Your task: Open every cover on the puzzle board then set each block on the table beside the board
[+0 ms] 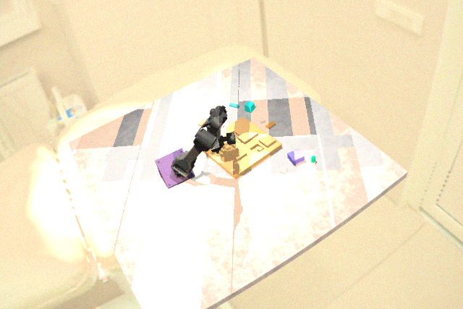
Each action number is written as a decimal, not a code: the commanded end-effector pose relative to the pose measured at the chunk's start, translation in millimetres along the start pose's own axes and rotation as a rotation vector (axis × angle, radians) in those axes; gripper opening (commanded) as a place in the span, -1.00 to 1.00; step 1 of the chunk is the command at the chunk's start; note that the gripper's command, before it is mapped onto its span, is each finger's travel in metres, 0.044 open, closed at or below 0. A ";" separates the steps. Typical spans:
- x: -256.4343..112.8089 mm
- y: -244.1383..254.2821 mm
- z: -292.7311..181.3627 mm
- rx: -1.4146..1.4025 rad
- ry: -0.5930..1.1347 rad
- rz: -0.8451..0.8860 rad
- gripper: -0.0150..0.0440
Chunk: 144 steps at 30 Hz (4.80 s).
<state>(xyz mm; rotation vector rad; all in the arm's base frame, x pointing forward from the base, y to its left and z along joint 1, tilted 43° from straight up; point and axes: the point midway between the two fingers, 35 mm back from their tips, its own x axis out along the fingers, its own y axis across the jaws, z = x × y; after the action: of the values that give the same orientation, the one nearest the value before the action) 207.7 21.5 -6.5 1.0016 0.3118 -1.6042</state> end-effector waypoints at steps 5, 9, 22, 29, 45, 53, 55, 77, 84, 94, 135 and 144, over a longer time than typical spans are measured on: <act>1.1 -0.2 -1.7 -0.001 0.002 0.000 -0.49; 1.1 -0.2 -1.7 -0.001 0.002 0.000 -0.49; -6.3 0.3 1.3 -0.001 0.001 0.000 -0.49; -8.4 0.1 2.2 -0.422 0.002 0.000 -0.49; -14.0 -0.4 4.9 -1.582 0.002 0.001 -0.49; -14.0 -0.4 4.9 -1.582 0.002 0.001 -0.49; -14.0 -0.4 4.9 -1.582 0.002 0.001 -0.49; -3.6 -0.3 4.3 -1.582 0.002 0.001 -0.49; -1.9 0.0 2.9 -1.581 0.002 0.001 -0.49; 1.0 0.6 -1.6 -1.581 0.002 0.002 -0.49; -2.0 0.4 -0.3 -1.581 0.002 0.002 -0.49; -12.3 -0.2 3.4 -1.583 0.002 0.002 -0.49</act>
<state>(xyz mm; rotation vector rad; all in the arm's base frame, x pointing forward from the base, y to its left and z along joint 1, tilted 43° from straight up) 204.7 23.2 -0.5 -0.2506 1.2970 -0.8626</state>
